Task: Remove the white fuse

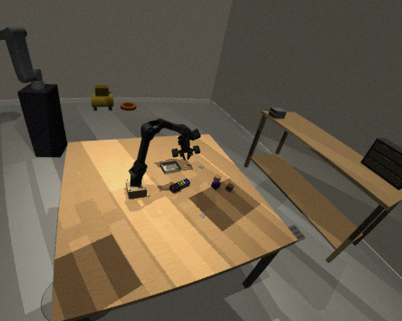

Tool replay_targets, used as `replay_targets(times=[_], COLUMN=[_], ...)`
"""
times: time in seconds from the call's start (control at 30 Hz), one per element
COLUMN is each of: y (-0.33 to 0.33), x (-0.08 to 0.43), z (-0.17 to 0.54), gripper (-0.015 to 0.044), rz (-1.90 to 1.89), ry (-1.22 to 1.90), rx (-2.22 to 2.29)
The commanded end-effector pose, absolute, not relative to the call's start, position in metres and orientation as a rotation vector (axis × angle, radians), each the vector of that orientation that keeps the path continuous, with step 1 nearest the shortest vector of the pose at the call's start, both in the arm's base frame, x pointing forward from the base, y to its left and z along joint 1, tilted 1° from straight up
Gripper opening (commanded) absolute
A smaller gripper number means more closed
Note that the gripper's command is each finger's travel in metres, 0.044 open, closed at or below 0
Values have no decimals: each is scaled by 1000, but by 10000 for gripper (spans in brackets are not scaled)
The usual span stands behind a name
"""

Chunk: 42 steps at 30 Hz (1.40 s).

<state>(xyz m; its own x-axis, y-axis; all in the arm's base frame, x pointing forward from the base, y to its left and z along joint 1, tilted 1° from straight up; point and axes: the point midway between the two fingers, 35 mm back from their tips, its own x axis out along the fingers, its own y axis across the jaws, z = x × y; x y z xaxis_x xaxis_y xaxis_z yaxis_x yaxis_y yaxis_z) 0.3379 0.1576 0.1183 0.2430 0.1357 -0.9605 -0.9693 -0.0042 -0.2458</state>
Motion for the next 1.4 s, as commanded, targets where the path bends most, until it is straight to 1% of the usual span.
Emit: replay_targets(times=[0.0, 0.2, 0.27, 1.37], y=[93, 45, 38, 36], x=[331, 318, 320, 323], z=[84, 62, 60, 39], gripper=[74, 74, 74, 74], rz=[1314, 1527, 1548, 1548], ry=[932, 891, 885, 885], rx=[-1456, -1589, -1600, -1600])
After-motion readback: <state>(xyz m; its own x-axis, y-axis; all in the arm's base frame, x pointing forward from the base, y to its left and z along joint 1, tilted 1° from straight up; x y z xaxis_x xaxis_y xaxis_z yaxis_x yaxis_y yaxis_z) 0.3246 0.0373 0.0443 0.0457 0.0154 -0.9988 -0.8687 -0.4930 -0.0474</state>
